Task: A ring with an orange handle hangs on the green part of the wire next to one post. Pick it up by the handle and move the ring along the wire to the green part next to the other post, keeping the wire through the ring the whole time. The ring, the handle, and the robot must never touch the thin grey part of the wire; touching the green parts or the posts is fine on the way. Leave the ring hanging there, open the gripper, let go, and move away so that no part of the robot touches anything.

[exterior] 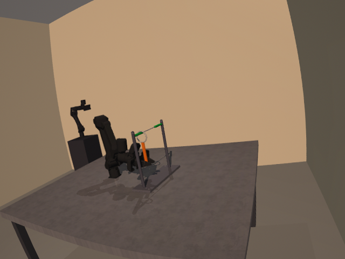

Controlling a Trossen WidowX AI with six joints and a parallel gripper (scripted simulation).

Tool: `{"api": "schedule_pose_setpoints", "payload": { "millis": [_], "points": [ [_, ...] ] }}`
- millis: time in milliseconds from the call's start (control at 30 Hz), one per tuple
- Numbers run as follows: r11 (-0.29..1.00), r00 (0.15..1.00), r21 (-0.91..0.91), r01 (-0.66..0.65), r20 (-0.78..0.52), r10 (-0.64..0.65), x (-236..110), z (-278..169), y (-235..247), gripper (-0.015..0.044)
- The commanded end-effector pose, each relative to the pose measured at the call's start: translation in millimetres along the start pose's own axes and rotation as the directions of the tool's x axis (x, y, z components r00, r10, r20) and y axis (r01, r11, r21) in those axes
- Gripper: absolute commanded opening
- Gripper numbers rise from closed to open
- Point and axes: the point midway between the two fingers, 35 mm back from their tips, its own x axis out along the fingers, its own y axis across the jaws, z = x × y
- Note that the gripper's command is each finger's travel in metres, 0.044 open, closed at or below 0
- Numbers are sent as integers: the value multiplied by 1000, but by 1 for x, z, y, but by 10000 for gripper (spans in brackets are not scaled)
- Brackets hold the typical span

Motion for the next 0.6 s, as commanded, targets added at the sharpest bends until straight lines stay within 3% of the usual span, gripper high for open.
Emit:
{"api": "schedule_pose_setpoints", "payload": {
  "millis": [0,200,567],
  "points": [
    [1000,1000,3,5,0,-5,0,0,-1,160],
    [1000,1000,3,5,0,-5,0,0,-1,160],
    [1000,1000,0,0,-1,0,0,0,0,-129]
  ]
}}
